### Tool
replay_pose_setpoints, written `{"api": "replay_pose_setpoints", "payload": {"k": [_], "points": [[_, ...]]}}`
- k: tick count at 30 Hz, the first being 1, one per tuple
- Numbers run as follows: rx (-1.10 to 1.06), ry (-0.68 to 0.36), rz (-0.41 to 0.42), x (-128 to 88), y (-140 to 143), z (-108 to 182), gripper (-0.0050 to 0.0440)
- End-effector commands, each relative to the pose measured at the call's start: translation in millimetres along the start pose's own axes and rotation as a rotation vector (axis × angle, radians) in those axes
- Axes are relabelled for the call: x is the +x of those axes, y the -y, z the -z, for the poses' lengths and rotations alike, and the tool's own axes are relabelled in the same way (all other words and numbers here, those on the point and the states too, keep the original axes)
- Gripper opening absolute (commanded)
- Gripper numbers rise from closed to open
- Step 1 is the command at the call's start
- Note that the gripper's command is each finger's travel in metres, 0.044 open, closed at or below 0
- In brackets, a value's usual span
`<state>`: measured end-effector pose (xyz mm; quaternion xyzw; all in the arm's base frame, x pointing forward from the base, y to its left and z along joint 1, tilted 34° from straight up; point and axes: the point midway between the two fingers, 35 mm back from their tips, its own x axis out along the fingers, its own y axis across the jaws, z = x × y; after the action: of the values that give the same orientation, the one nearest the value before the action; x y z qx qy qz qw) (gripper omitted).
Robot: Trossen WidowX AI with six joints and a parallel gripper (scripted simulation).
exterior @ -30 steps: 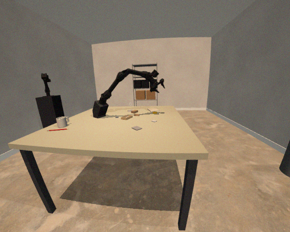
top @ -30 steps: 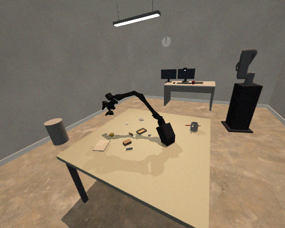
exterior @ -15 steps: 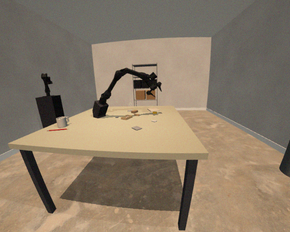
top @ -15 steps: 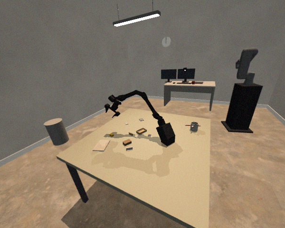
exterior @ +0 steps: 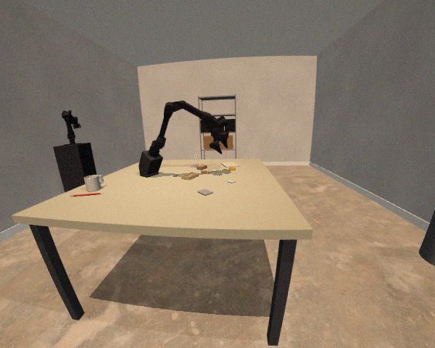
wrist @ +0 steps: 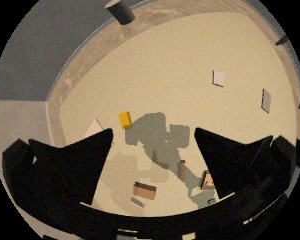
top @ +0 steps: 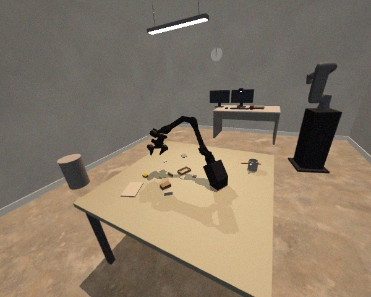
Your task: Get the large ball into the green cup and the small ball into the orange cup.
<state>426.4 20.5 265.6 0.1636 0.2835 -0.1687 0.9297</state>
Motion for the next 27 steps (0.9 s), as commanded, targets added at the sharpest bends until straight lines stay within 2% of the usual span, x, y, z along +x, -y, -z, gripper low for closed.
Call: {"api": "replay_pose_setpoints", "payload": {"k": [1, 4, 6, 8, 14, 21, 23, 25, 27], "points": [[-0.22, -0.05, 0.04, -1, 26, 22, 0.044], [-0.409, -0.096, 0.065, -3, 47, 40, 0.044], [-0.409, -0.096, 0.065, -3, 47, 40, 0.044], [-0.595, -0.141, 0.078, -4, 64, 57, 0.044], [-0.962, -0.265, 0.086, -10, 107, 99, 0.044], [-1.379, -0.418, 0.035, -20, 150, 150, 0.044], [-1.379, -0.418, 0.035, -20, 150, 150, 0.044], [-1.541, -0.469, -0.003, -24, 163, 166, 0.044], [-1.593, -0.489, -0.018, -26, 169, 173, 0.044]]}}
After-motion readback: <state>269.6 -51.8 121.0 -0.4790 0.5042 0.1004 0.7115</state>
